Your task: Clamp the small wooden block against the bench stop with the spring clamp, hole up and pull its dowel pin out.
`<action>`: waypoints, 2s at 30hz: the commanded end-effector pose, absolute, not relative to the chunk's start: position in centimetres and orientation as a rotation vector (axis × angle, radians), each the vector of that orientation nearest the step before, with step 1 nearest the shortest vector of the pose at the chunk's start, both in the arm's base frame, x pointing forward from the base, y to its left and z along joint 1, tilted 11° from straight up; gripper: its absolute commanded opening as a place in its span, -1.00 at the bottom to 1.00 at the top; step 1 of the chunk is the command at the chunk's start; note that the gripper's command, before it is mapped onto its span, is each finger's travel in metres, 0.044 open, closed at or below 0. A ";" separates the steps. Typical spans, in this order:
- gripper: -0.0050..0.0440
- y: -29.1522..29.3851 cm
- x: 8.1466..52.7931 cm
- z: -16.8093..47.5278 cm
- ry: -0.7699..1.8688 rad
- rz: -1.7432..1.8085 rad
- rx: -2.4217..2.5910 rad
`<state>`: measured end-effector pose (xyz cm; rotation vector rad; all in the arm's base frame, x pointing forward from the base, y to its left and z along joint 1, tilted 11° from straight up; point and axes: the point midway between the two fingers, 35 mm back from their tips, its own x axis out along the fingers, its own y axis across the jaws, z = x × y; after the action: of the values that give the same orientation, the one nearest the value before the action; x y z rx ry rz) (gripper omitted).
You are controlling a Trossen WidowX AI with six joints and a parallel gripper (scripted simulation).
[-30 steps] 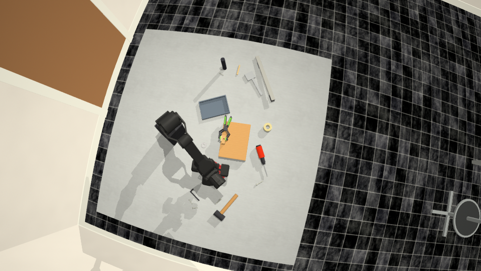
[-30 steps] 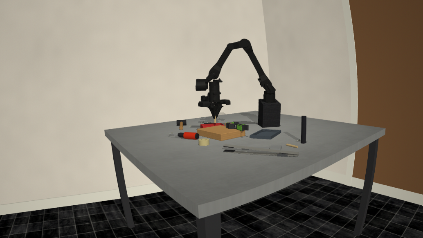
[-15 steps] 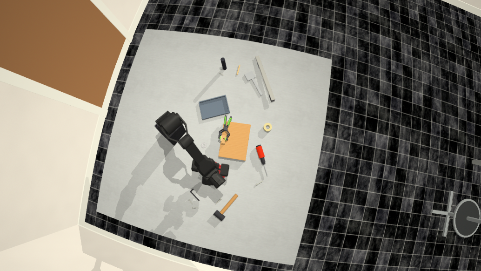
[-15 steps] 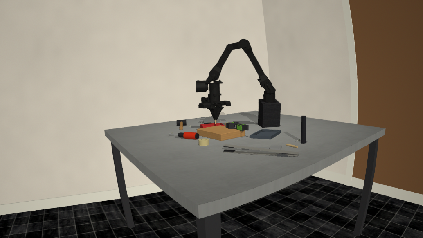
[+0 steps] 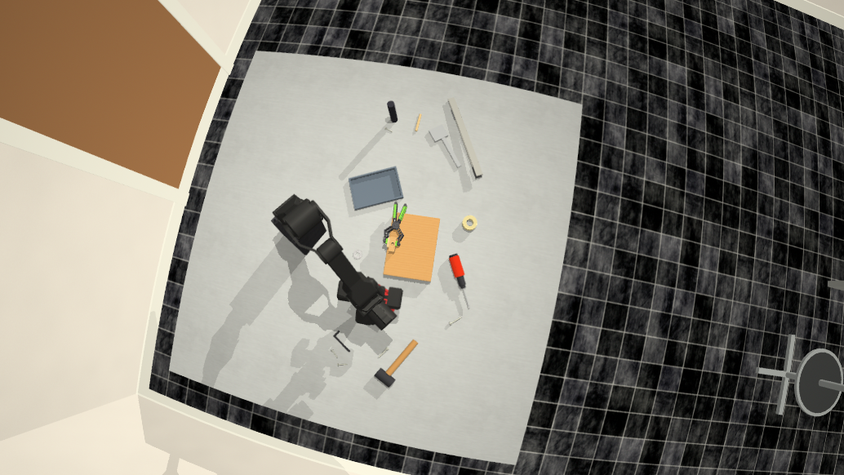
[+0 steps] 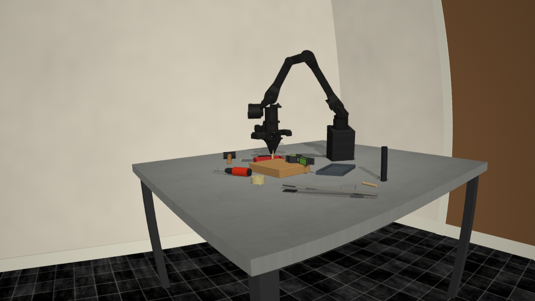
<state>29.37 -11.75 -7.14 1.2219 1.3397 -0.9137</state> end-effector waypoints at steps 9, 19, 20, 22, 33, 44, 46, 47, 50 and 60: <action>-0.80 -11.4 29.2 -8.5 1.353 -0.920 1.228; -0.80 -11.4 29.3 -8.8 1.353 -0.920 1.228; -0.80 -11.4 29.3 -8.8 1.353 -0.920 1.228; -0.80 -11.4 29.3 -8.8 1.353 -0.920 1.228; -0.80 -11.4 29.3 -8.8 1.353 -0.920 1.228; -0.80 -11.4 29.3 -8.8 1.353 -0.920 1.228; -0.80 -11.4 29.3 -8.9 1.353 -0.920 1.228; -0.80 -11.4 29.3 -8.9 1.353 -0.920 1.228; -0.80 -11.4 29.3 -8.9 1.353 -0.920 1.228; -0.80 -11.3 29.3 -8.9 1.353 -0.920 1.228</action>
<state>29.32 -11.44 -8.75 1.2224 1.3513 -0.9179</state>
